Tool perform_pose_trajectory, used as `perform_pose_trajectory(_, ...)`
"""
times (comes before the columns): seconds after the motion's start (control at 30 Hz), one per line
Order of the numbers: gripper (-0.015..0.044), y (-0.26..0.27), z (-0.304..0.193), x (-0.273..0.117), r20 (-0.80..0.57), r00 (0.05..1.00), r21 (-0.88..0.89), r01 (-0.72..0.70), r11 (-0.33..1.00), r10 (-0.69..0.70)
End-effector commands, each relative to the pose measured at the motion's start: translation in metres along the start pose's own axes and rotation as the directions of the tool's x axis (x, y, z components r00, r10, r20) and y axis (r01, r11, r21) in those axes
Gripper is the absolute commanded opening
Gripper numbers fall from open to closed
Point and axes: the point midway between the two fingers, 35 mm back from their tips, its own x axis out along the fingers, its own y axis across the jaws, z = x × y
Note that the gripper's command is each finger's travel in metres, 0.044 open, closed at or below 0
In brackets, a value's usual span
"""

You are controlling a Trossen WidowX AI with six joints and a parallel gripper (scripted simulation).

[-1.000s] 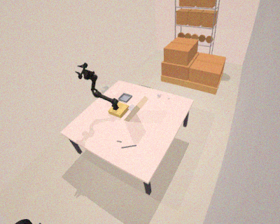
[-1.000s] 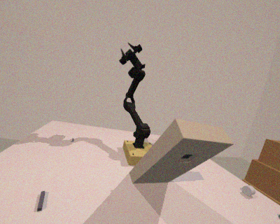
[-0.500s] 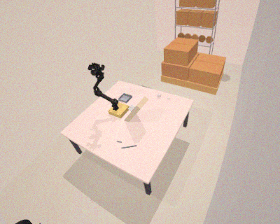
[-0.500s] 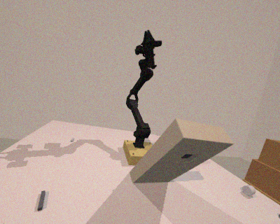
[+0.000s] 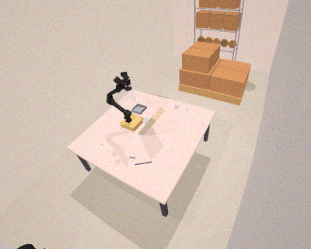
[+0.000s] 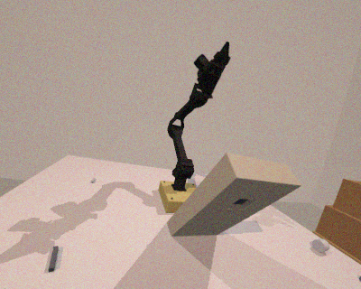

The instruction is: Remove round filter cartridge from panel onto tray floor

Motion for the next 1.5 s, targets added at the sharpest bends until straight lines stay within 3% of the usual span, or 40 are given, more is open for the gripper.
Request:
perform_pose_trajectory(0.0,0.0091,-0.063,-0.046,0.005,-0.145,0.972,-0.289,0.139,0.947,-0.187)
perform_pose_trajectory(0.17,0.0091,-0.137,-0.087,-0.008,-0.279,0.870,-0.587,0.182,0.789,-0.407)
perform_pose_trajectory(0.37,0.0091,-0.223,-0.124,-0.049,-0.393,0.648,-0.827,0.060,0.559,-0.652)
perform_pose_trajectory(0.63,0.0091,-0.299,-0.147,-0.120,-0.454,0.308,-0.889,-0.215,0.404,-0.836)
perform_pose_trajectory(0.7,0.0091,-0.307,-0.148,-0.130,-0.458,0.263,-0.882,-0.253,0.397,-0.849)
perform_pose_trajectory(1.47,0.0091,-0.320,-0.155,-0.126,-0.458,0.259,-0.881,-0.257,0.397,-0.850)
